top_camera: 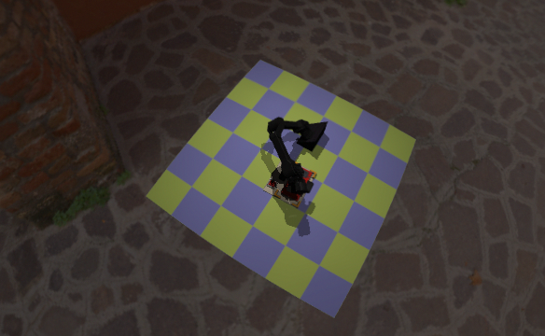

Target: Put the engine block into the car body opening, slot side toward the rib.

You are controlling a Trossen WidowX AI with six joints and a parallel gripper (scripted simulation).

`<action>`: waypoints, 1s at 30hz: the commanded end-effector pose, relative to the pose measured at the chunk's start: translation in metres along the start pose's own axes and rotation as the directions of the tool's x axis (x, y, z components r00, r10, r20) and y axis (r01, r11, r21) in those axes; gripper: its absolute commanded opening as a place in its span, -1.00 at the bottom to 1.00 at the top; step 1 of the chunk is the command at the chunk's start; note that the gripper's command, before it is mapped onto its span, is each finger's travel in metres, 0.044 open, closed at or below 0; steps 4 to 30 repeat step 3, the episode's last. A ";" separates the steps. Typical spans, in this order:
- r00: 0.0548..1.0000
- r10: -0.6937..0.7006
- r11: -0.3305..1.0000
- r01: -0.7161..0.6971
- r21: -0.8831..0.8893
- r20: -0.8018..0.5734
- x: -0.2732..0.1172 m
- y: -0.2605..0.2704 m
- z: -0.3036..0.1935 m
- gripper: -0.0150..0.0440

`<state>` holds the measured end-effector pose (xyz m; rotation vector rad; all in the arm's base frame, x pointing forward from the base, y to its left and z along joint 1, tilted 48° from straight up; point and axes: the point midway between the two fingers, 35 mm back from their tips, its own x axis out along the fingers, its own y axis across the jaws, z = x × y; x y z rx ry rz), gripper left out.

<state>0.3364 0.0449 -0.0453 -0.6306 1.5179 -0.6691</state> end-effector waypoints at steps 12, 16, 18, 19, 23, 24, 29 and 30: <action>1.000 0.003 1.000 -0.003 0.005 -0.003 0.000 0.000 0.000 -0.49; 1.000 0.003 1.000 -0.003 0.005 -0.003 0.000 0.000 0.000 -0.49; 1.000 0.003 1.000 -0.003 0.005 -0.003 0.000 0.000 0.000 -0.49; 1.000 0.003 1.000 -0.003 0.005 -0.003 0.000 0.000 0.000 -0.49; 1.000 0.003 1.000 -0.003 0.005 -0.003 0.000 0.000 0.000 -0.49; 1.000 0.003 1.000 -0.003 0.005 -0.003 0.000 0.000 0.000 -0.49; 1.000 0.003 1.000 -0.003 0.005 -0.003 0.000 0.000 0.000 -0.49; 1.000 0.003 1.000 -0.003 0.005 -0.003 0.000 0.000 0.000 -0.49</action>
